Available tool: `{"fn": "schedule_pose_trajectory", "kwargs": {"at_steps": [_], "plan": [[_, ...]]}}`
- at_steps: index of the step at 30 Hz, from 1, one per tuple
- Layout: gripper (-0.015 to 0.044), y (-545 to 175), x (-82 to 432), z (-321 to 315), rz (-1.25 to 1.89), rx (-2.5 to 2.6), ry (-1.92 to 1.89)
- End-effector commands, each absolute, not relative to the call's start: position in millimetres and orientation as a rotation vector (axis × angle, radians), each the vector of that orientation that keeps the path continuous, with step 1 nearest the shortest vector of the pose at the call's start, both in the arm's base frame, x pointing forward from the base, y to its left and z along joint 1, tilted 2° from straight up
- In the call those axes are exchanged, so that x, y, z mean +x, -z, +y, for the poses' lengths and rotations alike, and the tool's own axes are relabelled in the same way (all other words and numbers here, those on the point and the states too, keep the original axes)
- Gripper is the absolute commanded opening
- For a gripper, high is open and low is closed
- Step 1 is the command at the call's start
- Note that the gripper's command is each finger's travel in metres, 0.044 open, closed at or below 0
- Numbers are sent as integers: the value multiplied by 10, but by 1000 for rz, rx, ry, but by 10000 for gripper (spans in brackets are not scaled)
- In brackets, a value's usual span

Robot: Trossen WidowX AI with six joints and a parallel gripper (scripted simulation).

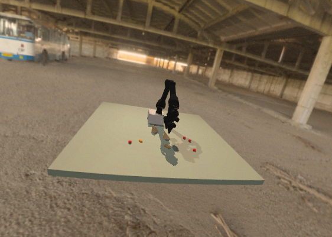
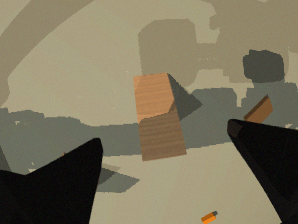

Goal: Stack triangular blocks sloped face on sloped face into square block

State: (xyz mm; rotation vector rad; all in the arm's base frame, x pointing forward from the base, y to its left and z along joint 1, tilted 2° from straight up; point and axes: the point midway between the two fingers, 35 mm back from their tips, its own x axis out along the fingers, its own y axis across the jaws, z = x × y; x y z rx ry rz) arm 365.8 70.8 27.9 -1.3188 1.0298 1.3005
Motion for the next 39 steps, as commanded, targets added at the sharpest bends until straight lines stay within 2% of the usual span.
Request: {"fn": "schedule_pose_trajectory", "kwargs": {"at_steps": [1,7,39], "plan": [[440,-326,3688,502,972,-1207,-1386],[440,-535,3720,128,755,-995,-1500],[440,-187,3749,294,755,-995,-1500]]}}
